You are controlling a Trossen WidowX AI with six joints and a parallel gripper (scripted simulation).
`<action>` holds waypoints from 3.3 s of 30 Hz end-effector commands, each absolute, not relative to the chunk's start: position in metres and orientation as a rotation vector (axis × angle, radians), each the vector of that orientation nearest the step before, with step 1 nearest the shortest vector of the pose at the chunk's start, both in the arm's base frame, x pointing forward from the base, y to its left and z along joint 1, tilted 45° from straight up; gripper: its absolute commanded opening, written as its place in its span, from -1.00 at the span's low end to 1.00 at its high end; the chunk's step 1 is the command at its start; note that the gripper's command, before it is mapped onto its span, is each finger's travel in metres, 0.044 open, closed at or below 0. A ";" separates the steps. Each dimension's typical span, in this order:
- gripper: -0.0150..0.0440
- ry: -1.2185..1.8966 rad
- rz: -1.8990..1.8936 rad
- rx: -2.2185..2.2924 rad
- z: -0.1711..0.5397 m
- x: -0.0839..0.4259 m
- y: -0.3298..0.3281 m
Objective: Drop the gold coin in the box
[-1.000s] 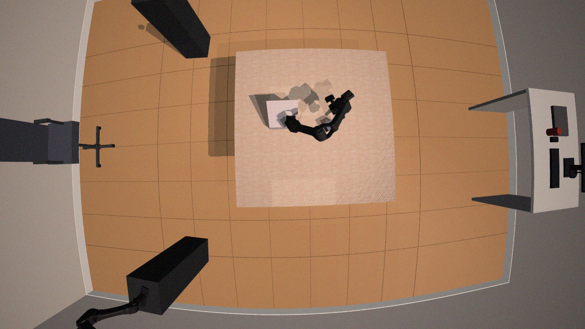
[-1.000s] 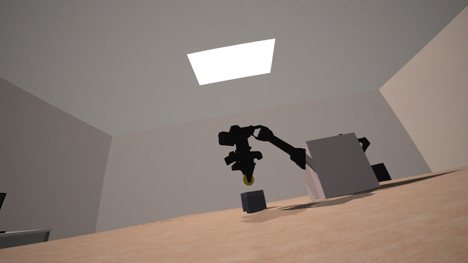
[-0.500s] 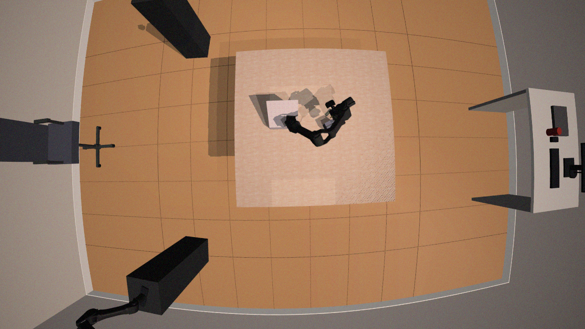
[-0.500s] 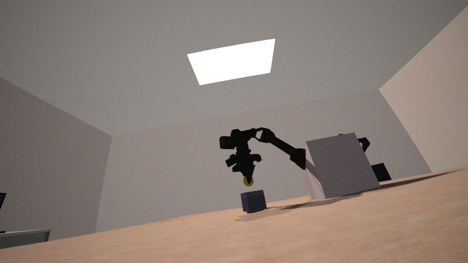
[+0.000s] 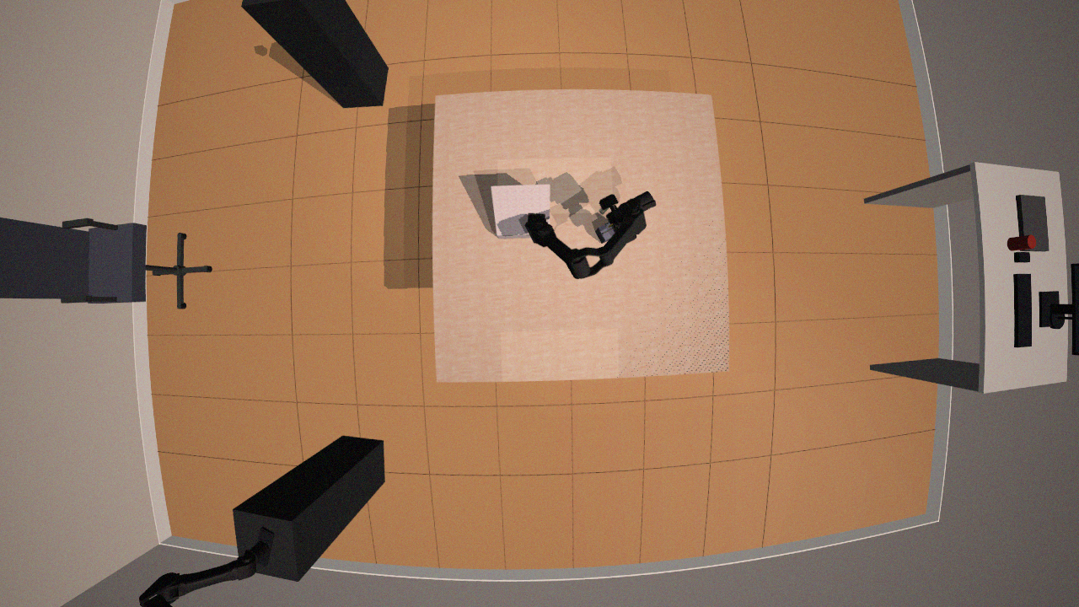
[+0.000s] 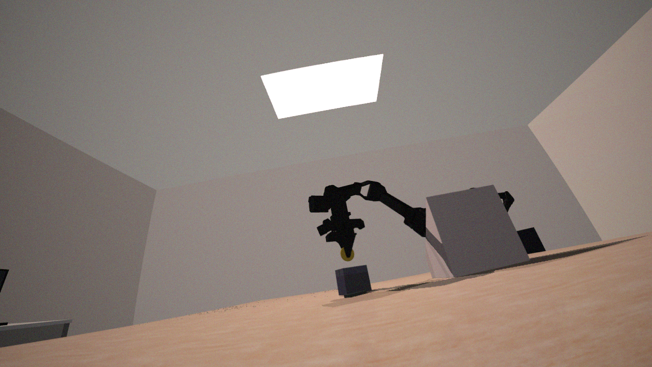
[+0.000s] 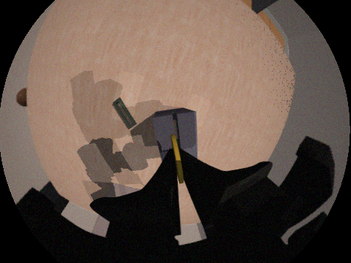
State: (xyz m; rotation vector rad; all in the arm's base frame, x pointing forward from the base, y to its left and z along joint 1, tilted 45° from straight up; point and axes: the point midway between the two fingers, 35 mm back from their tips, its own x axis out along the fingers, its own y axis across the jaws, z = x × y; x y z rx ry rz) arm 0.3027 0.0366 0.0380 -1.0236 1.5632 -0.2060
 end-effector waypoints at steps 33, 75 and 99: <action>-0.48 1.566 -0.203 -1.029 0.048 0.302 0.029; -0.49 1.569 -0.199 -1.033 0.033 0.302 0.016; 0.68 1.566 -0.200 -1.025 0.046 0.301 0.030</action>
